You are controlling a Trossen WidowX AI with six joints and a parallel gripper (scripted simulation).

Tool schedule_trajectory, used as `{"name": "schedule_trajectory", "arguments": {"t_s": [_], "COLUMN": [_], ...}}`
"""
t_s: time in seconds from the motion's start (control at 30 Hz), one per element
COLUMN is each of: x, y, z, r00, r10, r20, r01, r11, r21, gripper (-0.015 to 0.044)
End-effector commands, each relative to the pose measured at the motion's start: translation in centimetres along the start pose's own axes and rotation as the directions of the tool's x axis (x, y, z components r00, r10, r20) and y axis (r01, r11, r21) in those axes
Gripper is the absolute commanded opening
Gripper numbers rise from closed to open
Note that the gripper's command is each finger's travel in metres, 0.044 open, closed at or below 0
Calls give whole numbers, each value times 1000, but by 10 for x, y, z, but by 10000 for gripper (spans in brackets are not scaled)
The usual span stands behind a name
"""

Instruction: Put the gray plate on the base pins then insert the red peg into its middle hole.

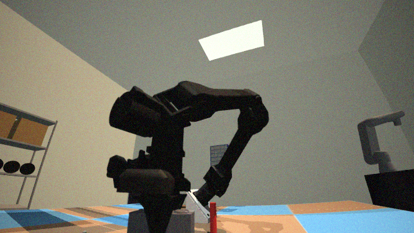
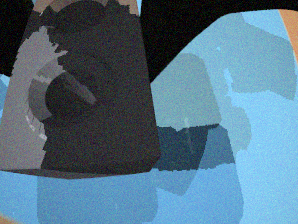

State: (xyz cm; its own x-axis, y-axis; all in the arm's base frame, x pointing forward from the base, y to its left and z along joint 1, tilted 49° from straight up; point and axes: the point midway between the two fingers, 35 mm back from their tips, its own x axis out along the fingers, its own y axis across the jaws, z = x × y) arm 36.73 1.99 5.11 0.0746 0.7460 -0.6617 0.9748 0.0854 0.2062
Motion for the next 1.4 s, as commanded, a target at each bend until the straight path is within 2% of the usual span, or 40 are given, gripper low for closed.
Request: {"name": "schedule_trajectory", "arguments": {"t_s": [0.0, 1.0, 1.37], "x": [-12, -107, -100], "y": [0, -10, -12], "z": [3, 5, 27], "r00": [1000, 1000, 1000], "r10": [-6, -8, -7], "r20": [7, 1, 1], "r01": [6, 8, 7], "r11": [1000, 1000, 1000], "r21": [-4, -4, 25], "gripper": [0, 0, 0]}}
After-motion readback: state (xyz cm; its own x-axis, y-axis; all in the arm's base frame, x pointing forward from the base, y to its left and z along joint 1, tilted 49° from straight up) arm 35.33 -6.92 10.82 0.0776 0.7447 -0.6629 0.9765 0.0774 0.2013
